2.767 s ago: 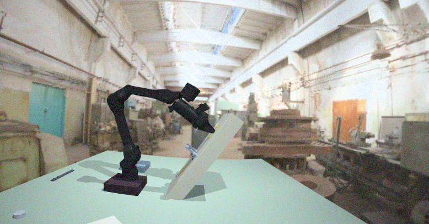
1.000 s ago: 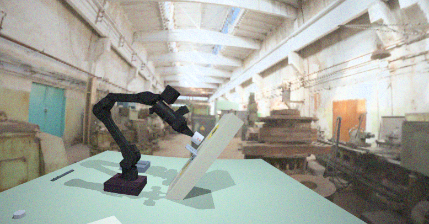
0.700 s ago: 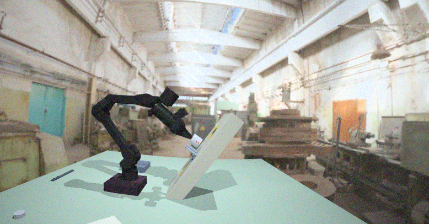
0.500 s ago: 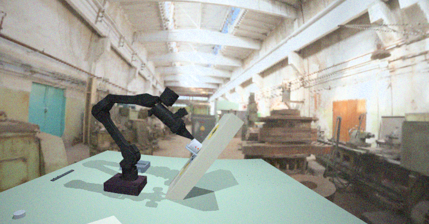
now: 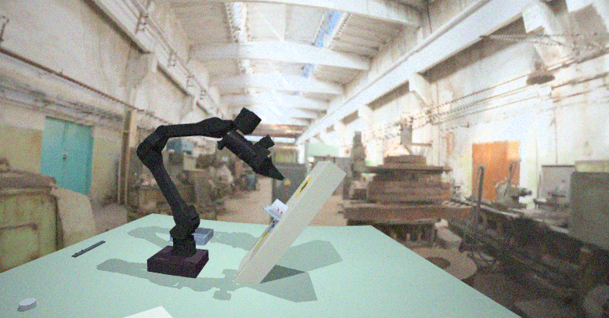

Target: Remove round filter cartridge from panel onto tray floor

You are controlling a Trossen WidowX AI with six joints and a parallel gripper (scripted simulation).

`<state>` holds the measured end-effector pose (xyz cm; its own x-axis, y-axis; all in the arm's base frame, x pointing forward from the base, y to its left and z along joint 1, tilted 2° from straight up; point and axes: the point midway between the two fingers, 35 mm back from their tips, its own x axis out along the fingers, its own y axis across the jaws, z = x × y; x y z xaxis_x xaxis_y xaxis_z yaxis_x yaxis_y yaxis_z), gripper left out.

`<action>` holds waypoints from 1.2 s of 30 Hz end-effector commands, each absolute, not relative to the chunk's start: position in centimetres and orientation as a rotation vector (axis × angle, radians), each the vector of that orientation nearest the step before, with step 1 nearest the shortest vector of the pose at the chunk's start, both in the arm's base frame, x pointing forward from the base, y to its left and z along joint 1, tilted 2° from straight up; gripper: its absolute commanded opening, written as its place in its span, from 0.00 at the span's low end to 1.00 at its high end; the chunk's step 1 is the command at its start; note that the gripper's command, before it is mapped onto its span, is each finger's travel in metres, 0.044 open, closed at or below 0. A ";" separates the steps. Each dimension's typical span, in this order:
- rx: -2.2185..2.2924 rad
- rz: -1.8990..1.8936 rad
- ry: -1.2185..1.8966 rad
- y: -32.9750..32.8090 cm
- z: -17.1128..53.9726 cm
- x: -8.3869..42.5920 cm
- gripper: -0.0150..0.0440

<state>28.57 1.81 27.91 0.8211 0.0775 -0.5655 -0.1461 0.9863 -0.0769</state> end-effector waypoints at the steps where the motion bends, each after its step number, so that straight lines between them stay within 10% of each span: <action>1: -0.118 0.121 0.609 1.9 29.3 29.7 0.42; 12: -0.119 0.119 0.593 1.7 36.4 28.9 0.91; 16: -0.088 0.114 0.733 1.7 32.4 28.4 0.77; 36: -0.027 0.085 1.049 1.7 23.3 26.3 0.77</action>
